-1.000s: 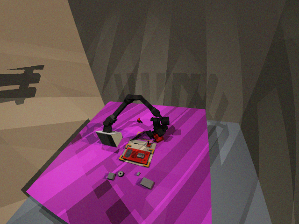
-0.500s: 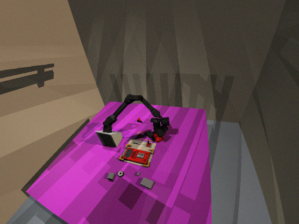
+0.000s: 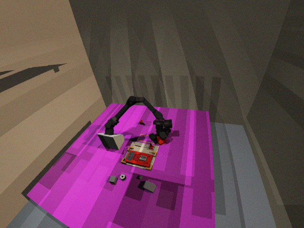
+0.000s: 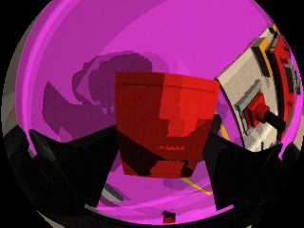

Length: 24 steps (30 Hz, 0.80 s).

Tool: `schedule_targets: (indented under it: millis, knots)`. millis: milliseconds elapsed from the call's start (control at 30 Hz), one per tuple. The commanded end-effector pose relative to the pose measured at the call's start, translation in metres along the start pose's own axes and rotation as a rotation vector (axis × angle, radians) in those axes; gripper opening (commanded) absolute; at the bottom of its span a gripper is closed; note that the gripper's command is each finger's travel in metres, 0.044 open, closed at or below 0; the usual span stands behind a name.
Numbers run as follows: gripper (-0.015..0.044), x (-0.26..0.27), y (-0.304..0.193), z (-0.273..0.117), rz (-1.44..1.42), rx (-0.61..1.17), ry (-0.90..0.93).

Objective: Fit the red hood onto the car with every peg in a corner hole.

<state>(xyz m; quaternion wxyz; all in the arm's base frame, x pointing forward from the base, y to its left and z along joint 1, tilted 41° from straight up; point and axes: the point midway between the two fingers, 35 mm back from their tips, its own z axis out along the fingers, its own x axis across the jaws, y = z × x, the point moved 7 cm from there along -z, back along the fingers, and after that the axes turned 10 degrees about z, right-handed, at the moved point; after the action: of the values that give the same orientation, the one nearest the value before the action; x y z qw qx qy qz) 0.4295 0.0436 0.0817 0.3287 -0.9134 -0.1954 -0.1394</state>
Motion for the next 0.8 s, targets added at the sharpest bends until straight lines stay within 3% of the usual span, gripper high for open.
schedule_targets:
  millis: [0, 333, 767]
  knots:
    - [0.0249, 0.0, 0.0, 0.0, 0.0, 0.0, 0.0]
    - [0.0, 0.0, 0.0, -0.02, 0.0, -0.001, 0.0]
    - [0.0, 0.0, 0.0, -0.074, 0.0, -0.003, -0.002]
